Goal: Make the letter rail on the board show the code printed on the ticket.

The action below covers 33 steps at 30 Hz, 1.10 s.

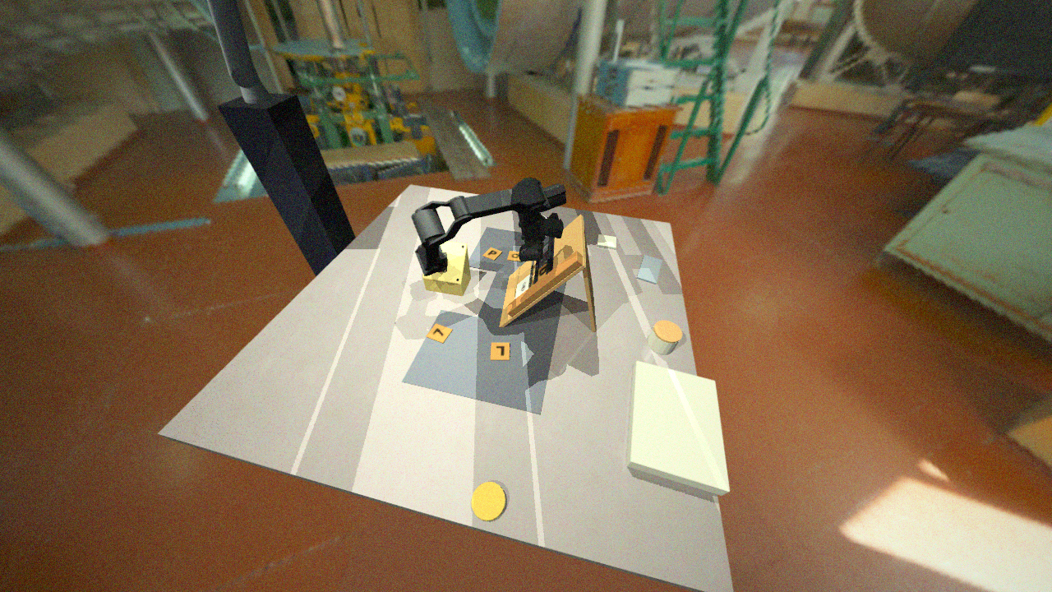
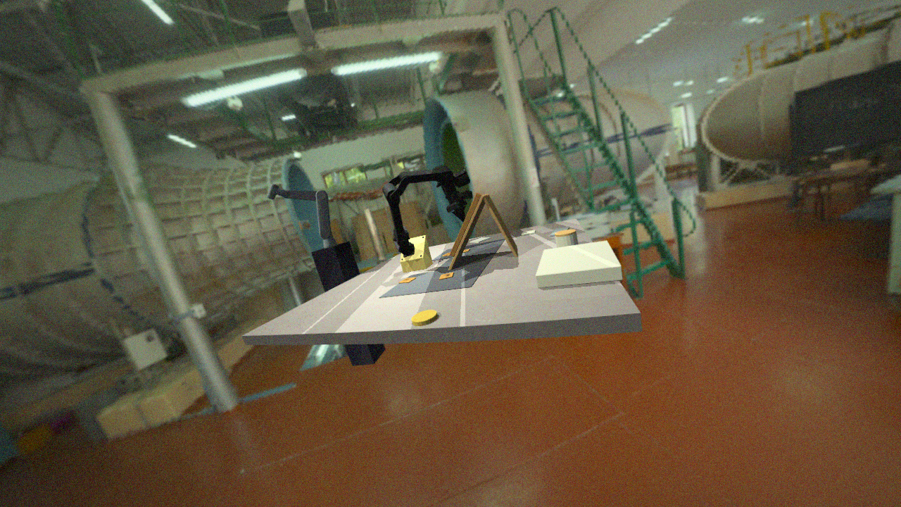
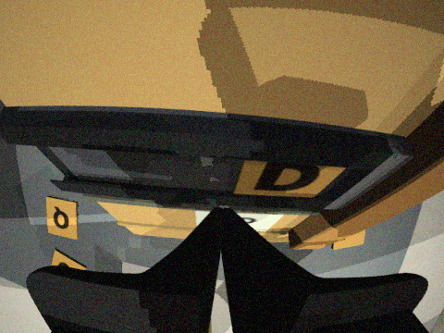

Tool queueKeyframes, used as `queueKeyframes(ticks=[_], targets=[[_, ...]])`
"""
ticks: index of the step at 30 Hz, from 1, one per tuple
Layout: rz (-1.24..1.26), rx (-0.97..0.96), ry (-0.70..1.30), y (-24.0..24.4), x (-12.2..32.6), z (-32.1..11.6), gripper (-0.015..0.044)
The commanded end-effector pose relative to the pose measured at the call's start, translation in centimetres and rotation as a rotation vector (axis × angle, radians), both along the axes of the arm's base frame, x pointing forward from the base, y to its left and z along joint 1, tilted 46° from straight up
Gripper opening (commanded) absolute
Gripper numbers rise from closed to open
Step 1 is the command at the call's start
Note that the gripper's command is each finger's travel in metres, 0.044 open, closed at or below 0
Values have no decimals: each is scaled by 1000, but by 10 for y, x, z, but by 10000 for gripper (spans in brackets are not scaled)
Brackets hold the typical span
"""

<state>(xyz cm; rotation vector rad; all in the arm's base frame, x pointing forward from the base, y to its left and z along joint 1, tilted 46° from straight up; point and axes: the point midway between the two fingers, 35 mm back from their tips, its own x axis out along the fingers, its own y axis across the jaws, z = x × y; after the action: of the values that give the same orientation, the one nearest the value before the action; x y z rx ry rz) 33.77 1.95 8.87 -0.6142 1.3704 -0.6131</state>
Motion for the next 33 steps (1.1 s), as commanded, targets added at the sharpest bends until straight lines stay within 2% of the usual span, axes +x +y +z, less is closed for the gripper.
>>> queueKeyframes(ticks=[1, 33], targets=[[5, 3, -3, 0, 3, 0, 0], [5, 2, -3, -6, 18, -3, 0]])
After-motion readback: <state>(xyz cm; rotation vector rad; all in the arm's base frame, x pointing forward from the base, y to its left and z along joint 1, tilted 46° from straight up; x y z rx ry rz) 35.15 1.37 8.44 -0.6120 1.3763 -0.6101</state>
